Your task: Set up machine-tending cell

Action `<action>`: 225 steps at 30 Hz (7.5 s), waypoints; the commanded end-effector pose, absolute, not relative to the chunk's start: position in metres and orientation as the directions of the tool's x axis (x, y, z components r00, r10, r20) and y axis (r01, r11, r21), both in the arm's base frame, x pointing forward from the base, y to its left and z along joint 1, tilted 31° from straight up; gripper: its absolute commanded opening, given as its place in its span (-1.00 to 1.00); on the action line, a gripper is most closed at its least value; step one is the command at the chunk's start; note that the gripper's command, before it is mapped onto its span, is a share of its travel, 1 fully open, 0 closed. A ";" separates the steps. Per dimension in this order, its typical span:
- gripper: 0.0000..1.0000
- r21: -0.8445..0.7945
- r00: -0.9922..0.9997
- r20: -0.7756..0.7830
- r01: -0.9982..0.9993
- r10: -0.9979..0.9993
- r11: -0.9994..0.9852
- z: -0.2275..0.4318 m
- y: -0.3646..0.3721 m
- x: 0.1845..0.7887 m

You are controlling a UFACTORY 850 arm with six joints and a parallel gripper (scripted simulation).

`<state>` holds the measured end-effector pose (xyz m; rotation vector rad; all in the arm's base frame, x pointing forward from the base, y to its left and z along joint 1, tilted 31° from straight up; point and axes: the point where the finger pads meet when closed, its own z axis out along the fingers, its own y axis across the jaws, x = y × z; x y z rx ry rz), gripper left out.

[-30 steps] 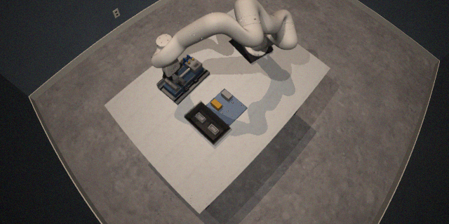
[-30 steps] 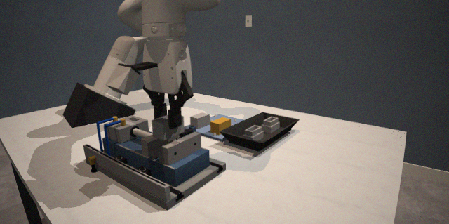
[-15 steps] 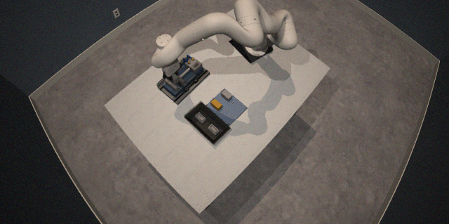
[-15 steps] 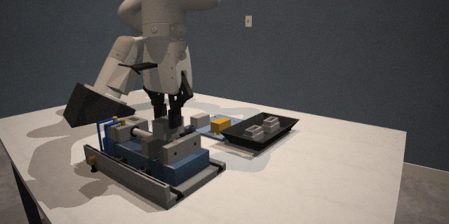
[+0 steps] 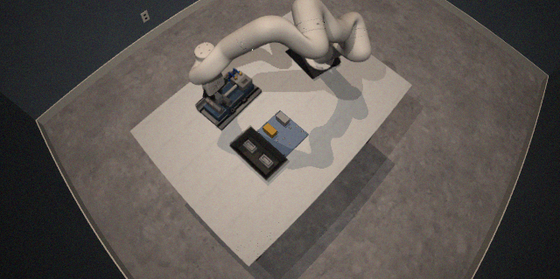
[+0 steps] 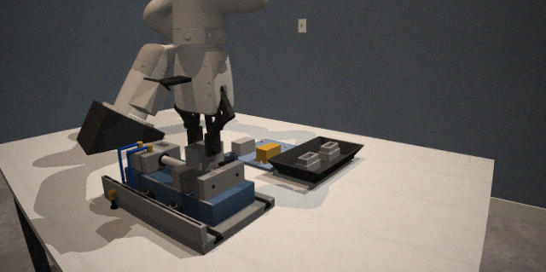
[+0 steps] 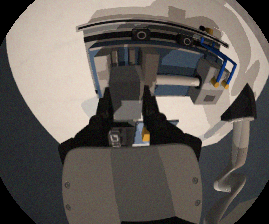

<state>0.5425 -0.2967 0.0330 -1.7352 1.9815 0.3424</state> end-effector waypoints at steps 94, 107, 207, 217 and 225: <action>-1.00 -0.126 -0.079 -0.506 -0.978 -0.859 0.165 0.018 -0.288 0.547; -1.00 -0.126 -0.079 -0.506 -0.978 -0.859 0.165 0.018 -0.288 0.547; 0.37 -0.126 -0.079 -0.506 -0.978 -0.859 0.165 0.019 -0.282 0.550; 0.37 -0.126 -0.079 -0.506 -0.978 -0.859 0.165 0.019 -0.282 0.550; 0.37 -0.126 -0.079 -0.506 -0.978 -0.859 0.165 0.019 -0.282 0.550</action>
